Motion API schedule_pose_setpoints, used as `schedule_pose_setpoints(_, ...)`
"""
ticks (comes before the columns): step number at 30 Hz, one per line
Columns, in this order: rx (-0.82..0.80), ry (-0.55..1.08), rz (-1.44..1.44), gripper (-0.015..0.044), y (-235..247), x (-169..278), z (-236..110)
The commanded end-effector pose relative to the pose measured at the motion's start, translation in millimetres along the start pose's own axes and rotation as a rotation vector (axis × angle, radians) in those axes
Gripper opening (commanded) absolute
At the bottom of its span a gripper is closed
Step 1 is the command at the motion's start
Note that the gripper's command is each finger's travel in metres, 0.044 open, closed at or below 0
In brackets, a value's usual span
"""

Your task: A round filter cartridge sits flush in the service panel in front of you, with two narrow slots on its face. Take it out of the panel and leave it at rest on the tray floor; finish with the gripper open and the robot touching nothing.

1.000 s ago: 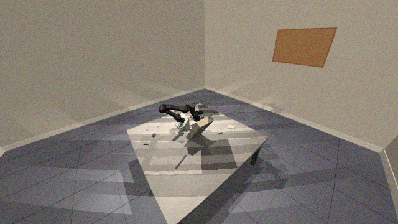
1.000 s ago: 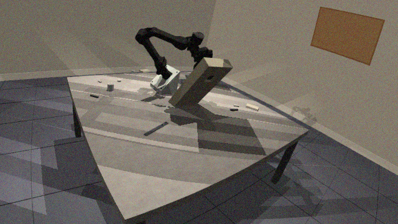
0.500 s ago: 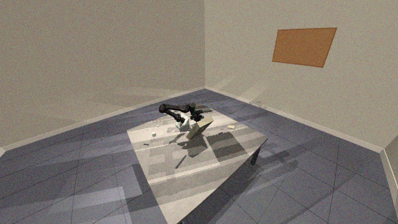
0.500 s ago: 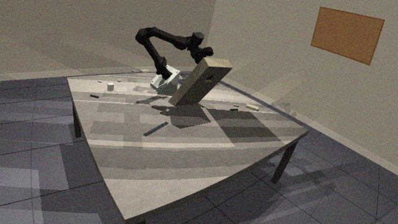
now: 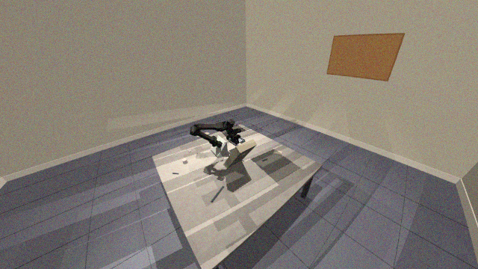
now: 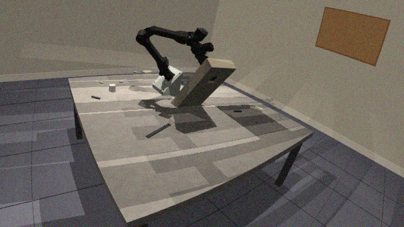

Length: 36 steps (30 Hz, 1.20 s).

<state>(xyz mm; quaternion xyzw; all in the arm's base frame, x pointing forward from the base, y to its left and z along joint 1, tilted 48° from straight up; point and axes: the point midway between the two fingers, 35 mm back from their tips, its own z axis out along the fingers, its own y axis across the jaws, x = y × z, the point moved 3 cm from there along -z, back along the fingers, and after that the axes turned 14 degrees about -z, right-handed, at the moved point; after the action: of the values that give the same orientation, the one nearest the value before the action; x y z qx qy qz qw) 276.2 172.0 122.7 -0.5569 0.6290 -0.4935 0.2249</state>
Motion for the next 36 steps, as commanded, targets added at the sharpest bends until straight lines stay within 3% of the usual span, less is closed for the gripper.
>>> schedule_pose_setpoints(1, 0.0, -0.015, -0.021, 0.0, 1, -1, -20)
schedule_pose_setpoints(5, 0.007, -0.015, -0.034, 0.0, 0, 1, -31)
schedule_pose_setpoints(33, 0.007, -0.015, -0.035, 0.0, 62, 48, -20)
schedule_pose_setpoints(36, 0.002, -0.014, -0.038, 0.0079, 58, 44, -21)
